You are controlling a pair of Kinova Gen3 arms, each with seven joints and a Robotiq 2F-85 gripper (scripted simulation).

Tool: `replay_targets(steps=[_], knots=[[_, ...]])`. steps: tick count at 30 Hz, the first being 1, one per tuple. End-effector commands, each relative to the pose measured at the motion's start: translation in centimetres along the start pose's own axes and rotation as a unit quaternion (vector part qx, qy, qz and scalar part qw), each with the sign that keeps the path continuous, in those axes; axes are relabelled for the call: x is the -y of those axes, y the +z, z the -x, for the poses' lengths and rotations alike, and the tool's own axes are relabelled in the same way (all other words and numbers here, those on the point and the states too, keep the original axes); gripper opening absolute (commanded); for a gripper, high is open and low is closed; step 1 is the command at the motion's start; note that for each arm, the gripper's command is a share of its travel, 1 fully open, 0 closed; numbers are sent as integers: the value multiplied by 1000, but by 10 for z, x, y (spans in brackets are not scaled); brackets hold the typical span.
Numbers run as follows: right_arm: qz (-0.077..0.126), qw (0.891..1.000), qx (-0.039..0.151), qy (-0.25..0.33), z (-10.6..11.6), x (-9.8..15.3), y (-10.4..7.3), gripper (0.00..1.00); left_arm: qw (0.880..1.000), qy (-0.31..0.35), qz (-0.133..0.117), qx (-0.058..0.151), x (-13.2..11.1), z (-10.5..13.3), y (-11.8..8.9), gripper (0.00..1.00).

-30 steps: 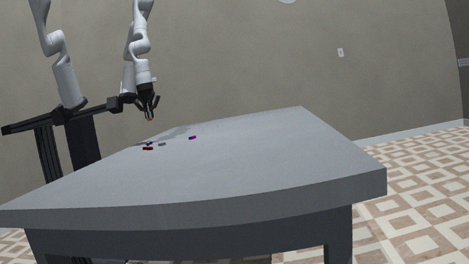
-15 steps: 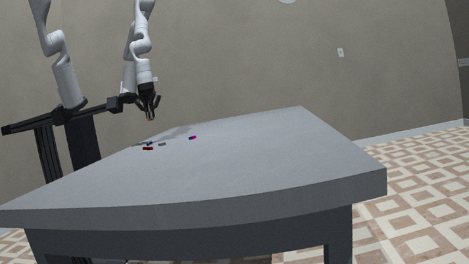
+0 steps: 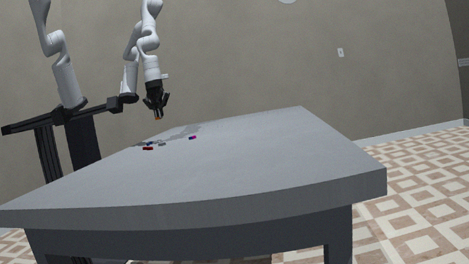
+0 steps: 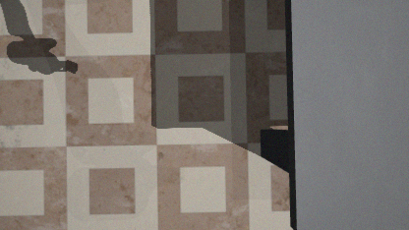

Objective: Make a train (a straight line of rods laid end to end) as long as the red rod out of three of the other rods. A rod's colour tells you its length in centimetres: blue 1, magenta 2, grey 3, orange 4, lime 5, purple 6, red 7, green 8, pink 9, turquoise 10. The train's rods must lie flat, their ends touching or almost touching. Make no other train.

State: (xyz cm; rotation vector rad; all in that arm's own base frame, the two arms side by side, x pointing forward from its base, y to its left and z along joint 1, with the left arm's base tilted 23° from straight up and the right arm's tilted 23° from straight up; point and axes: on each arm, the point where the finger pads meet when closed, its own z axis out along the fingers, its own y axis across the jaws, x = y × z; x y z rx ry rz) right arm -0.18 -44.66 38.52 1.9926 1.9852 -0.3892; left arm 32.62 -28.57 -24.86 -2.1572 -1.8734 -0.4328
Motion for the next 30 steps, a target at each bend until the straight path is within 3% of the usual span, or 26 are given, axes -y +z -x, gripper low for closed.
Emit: replay_targets(steps=[1,7,9,18,30], knots=[[0,1000,1,0,0,0,-1,1000,998,59,-5,-1,-36,9,0,175],[0,1000,1,0,0,0,-1,1000,992,126,-4,-1,-84,8,0,175],[0,1000,1,0,0,0,-1,1000,992,126,-4,-1,-84,8,0,175],[0,1000,1,0,0,0,-1,1000,981,191,-7,-4,-140,-10,-1,175],[0,1000,1,0,0,0,-1,1000,977,214,-10,-6,-161,-21,-1,175]])
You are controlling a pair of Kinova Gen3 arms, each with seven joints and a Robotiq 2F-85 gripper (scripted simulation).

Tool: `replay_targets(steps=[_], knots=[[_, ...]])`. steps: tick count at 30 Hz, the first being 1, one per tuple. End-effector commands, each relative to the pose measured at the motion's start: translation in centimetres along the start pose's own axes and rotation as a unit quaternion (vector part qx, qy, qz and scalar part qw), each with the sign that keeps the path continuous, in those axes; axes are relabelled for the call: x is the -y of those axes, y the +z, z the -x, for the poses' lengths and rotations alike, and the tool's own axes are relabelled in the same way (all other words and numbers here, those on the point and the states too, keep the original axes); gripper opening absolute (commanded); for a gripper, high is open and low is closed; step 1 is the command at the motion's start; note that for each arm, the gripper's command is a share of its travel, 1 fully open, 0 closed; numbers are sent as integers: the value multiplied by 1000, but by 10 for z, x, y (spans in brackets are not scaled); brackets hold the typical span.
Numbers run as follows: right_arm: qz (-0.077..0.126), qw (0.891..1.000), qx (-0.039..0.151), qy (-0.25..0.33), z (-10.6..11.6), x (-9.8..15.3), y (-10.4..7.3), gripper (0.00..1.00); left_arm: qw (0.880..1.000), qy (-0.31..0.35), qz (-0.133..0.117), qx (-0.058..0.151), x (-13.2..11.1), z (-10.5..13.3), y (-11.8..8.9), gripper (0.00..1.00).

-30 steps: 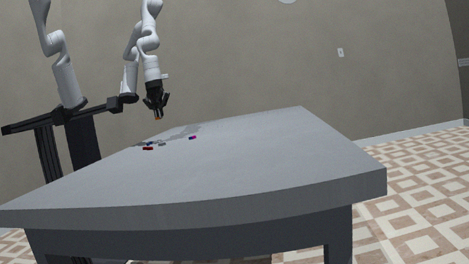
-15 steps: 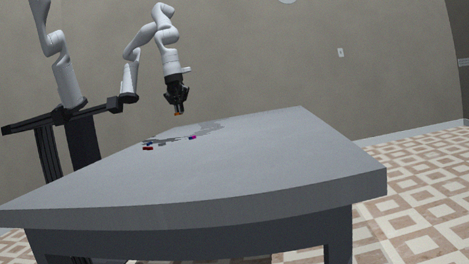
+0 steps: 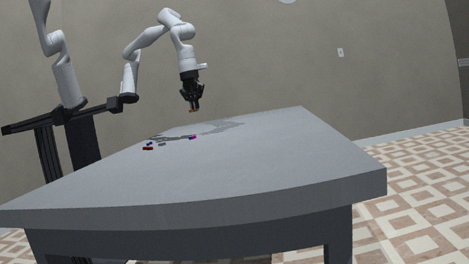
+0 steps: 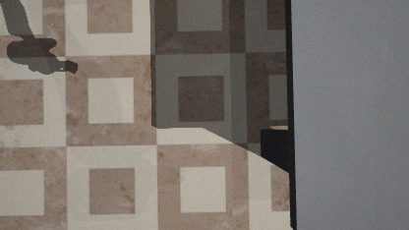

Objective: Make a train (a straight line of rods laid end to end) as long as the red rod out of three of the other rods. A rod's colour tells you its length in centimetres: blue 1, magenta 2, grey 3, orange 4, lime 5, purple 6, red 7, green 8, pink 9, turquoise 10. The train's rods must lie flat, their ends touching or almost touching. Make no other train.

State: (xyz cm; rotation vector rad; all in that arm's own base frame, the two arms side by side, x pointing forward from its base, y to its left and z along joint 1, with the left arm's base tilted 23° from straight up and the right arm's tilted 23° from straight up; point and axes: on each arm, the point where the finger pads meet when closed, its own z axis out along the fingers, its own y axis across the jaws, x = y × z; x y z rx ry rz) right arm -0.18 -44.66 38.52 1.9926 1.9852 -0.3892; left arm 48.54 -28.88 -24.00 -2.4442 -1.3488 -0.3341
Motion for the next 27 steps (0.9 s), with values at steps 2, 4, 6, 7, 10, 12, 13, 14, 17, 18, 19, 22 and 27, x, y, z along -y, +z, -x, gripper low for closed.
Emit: replay_targets(steps=[2,4,6,7,10,12,13,14,17,18,19,22,27], knots=[[0,1000,1,0,0,0,-1,1000,1000,3,-2,0,-3,-2,-1,175],[0,1000,1,0,0,0,-1,1000,1000,3,-2,0,-3,-2,-1,175],[0,1000,1,0,0,0,-1,1000,1000,3,-2,0,-3,-2,-1,175],[0,1000,1,0,0,0,-1,1000,1000,3,-2,0,-3,-2,-1,175],[0,1000,1,0,0,0,-1,1000,1000,3,-2,0,-3,-2,-1,175],[0,1000,1,0,0,0,-1,1000,1000,3,-2,0,-3,-2,-1,175],[0,1000,1,0,0,0,-1,1000,1000,3,-2,0,-3,-2,-1,175],[0,1000,1,0,0,0,-1,1000,1000,3,-2,0,-3,-2,-1,175],[0,1000,1,0,0,0,-1,1000,1000,3,-2,0,-3,-2,-1,175],[0,1000,1,0,0,0,-1,1000,1000,3,-2,0,-3,-2,0,175],[0,1000,1,0,0,0,-1,1000,1000,3,-2,0,-3,-2,1,175],[0,1000,1,0,0,0,-1,1000,1000,4,-2,0,-3,-2,6,175],[0,1000,1,0,0,0,-1,1000,1000,4,-2,0,-4,-2,23,175]])
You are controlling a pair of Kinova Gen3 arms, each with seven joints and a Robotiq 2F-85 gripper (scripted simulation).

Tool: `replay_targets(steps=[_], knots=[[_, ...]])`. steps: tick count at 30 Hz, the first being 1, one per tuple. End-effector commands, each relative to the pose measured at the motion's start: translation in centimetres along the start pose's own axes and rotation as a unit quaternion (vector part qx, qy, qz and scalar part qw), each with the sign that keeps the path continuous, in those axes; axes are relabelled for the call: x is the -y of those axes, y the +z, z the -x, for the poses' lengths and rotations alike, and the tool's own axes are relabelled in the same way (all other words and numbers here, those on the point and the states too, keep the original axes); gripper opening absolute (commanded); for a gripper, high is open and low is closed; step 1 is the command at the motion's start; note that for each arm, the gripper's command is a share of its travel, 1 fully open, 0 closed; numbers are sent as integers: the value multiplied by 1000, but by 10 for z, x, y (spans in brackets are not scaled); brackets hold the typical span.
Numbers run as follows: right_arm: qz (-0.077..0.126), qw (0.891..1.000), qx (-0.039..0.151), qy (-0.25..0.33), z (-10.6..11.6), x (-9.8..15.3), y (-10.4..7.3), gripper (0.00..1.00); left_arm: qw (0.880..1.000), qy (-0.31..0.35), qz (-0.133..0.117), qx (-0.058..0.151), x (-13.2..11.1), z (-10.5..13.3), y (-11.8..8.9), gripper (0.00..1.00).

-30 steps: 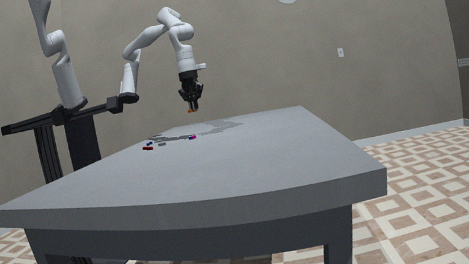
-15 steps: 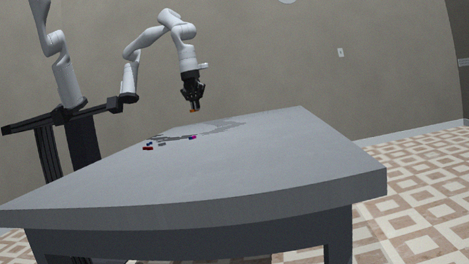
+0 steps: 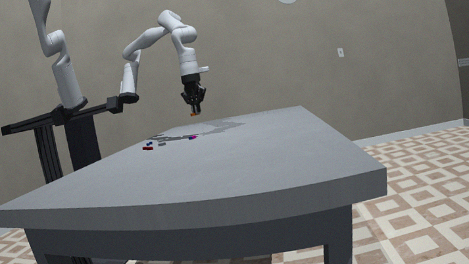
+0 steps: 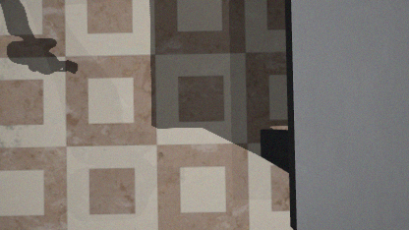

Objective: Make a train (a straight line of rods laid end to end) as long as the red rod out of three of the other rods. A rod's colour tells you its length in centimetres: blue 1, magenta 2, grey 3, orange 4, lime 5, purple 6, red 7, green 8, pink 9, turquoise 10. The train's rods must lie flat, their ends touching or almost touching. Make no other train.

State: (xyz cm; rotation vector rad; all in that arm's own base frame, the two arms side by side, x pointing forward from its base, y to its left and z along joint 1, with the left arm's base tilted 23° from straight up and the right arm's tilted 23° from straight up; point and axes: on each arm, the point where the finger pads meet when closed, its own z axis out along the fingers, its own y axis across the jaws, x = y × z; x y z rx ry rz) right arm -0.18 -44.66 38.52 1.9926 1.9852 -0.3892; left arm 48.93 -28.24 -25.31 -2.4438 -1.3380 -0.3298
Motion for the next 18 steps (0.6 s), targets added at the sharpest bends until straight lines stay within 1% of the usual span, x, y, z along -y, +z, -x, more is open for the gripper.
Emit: replay_targets(steps=[1,3,12,18], knots=[[0,1000,1,0,0,0,-1,1000,1000,0,1,0,-1,0,12,175],[0,1000,1,0,0,0,-1,1000,1000,0,1,0,-1,0,12,175],[0,1000,1,0,0,0,-1,1000,1000,0,1,0,-3,0,52,175],[0,1000,1,0,0,0,-1,1000,1000,0,1,0,-3,0,68,175]])
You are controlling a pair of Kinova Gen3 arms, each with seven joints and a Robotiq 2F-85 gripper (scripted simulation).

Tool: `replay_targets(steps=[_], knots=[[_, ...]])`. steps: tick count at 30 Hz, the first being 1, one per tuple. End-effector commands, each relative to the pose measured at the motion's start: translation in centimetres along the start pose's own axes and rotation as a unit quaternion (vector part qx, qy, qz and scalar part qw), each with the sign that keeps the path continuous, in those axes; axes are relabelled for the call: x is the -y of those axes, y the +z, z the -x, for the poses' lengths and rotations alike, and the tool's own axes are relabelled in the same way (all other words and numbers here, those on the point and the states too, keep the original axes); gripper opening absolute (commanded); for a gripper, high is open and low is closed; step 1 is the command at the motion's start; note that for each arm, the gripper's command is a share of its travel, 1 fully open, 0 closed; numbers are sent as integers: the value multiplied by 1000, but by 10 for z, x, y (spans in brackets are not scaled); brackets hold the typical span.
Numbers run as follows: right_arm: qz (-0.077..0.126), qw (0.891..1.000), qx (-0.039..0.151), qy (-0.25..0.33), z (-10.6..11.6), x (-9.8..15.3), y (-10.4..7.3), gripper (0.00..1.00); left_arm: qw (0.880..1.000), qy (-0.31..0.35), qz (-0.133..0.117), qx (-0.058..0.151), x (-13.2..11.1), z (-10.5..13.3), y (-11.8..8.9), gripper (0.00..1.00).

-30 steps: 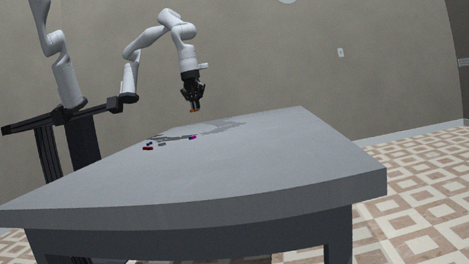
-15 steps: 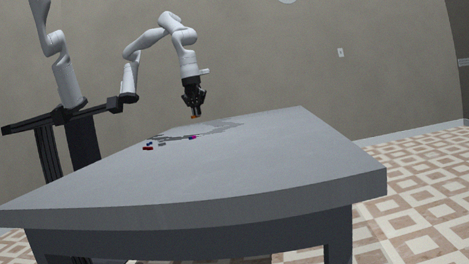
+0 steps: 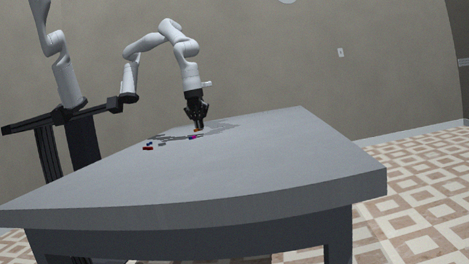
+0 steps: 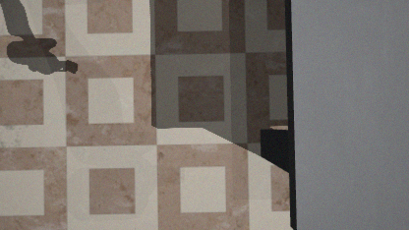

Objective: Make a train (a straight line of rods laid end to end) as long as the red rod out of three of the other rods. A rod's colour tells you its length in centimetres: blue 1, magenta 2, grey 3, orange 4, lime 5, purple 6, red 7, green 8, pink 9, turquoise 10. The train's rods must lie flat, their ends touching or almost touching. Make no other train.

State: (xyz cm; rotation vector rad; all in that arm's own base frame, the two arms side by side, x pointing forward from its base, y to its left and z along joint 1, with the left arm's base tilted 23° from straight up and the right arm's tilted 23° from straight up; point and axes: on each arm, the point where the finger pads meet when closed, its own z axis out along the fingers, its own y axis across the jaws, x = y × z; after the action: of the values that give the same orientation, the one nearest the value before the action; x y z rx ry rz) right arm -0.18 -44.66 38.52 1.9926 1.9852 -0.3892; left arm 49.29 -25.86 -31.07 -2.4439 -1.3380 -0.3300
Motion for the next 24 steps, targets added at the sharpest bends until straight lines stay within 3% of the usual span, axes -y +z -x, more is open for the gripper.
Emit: replay_targets(steps=[1,24], knots=[[0,1000,1,0,0,0,-1,1000,1000,0,1,0,-2,0,5,175],[0,1000,1,0,0,0,-1,1000,1000,0,1,0,-2,0,10,175]])
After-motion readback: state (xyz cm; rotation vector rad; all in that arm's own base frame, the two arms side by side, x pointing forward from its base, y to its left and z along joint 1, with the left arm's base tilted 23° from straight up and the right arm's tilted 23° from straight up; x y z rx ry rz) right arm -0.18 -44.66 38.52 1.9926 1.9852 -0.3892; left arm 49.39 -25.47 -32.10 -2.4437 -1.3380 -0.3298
